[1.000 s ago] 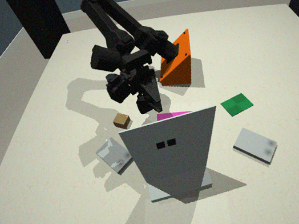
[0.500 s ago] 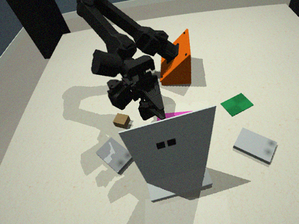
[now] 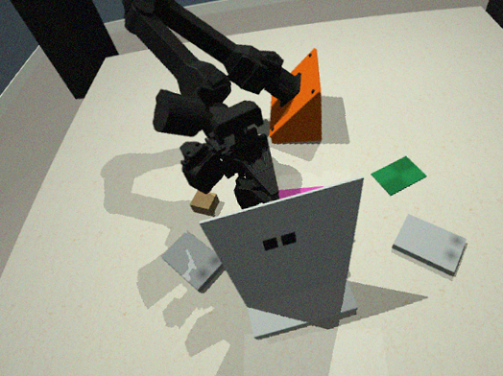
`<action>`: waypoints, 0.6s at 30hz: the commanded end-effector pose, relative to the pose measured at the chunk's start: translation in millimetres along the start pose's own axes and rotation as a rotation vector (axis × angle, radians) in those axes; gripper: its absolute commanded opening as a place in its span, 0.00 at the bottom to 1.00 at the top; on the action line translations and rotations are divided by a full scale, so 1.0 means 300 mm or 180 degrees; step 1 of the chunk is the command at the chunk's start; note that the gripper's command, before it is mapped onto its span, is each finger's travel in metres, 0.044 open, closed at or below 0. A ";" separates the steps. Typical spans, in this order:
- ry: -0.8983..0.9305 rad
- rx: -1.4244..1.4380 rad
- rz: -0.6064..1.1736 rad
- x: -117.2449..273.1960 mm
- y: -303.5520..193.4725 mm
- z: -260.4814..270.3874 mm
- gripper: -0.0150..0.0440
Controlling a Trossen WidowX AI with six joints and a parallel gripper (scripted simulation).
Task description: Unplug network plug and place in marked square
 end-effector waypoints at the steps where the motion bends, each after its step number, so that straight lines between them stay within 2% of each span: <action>1: 0.0005 -0.0008 -0.0019 -0.018 0.013 0.003 0.52; 18: 0.0007 -0.0005 -0.0021 -0.086 0.027 -0.001 0.52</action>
Point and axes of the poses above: the point midway between the two fingers, 35 mm back from their tips, its own x axis back along the fingers, its own z axis across the jaws, y = z × x, the point moved 1 cm from there along x, back along the fingers, and after that the axes turned 7 degrees about x, right-handed, at the moved point
